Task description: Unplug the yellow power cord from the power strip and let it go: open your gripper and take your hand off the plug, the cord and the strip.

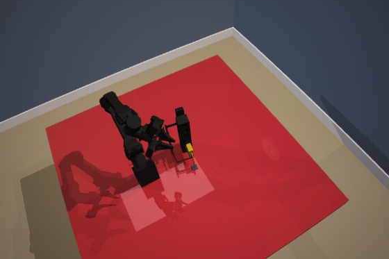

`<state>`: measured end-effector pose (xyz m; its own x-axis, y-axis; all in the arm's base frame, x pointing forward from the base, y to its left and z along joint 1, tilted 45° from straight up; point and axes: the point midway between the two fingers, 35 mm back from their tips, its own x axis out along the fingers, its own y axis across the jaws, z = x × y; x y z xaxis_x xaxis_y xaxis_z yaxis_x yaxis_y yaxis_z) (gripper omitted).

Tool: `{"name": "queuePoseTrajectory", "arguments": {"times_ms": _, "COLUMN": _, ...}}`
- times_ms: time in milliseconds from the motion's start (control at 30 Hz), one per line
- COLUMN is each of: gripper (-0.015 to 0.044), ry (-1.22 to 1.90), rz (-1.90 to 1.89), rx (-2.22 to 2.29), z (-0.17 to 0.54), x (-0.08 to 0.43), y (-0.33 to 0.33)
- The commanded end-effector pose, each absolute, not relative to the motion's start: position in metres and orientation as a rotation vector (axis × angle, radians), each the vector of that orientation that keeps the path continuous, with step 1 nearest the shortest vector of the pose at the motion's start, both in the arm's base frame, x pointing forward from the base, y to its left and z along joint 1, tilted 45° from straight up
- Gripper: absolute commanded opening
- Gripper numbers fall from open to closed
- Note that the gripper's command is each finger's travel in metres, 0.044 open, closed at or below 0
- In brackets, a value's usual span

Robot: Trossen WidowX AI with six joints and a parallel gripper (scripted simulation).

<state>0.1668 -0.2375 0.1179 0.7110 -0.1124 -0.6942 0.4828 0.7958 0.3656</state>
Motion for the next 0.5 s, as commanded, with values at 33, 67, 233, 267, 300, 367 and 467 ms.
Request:
{"name": "queuePoseTrajectory", "arguments": {"times_ms": 33, "gripper": 0.0160, "ry": 0.920, "rz": -0.267, "rx": 0.984, "z": 0.074, "x": 0.224, "y": -0.194}}
{"name": "queuePoseTrajectory", "arguments": {"times_ms": 67, "gripper": 0.0160, "ry": 0.954, "rz": -0.267, "rx": 1.038, "z": 0.069, "x": 0.229, "y": -0.188}}
{"name": "queuePoseTrajectory", "arguments": {"times_ms": 233, "gripper": 0.0160, "ry": 1.144, "rz": -0.296, "rx": 1.283, "z": 0.042, "x": 0.252, "y": -0.152}}
{"name": "queuePoseTrajectory", "arguments": {"times_ms": 267, "gripper": 0.0160, "ry": 1.187, "rz": -0.309, "rx": 1.327, "z": 0.037, "x": 0.255, "y": -0.145}}
{"name": "queuePoseTrajectory", "arguments": {"times_ms": 300, "gripper": 0.0160, "ry": 1.241, "rz": -0.332, "rx": 1.384, "z": 0.031, "x": 0.259, "y": -0.135}}
{"name": "queuePoseTrajectory", "arguments": {"times_ms": 367, "gripper": 0.0160, "ry": 1.358, "rz": -0.393, "rx": 1.490, "z": 0.017, "x": 0.265, "y": -0.115}}
{"name": "queuePoseTrajectory", "arguments": {"times_ms": 467, "gripper": 0.0160, "ry": 1.504, "rz": -0.495, "rx": 1.595, "z": 0.002, "x": 0.270, "y": -0.090}}
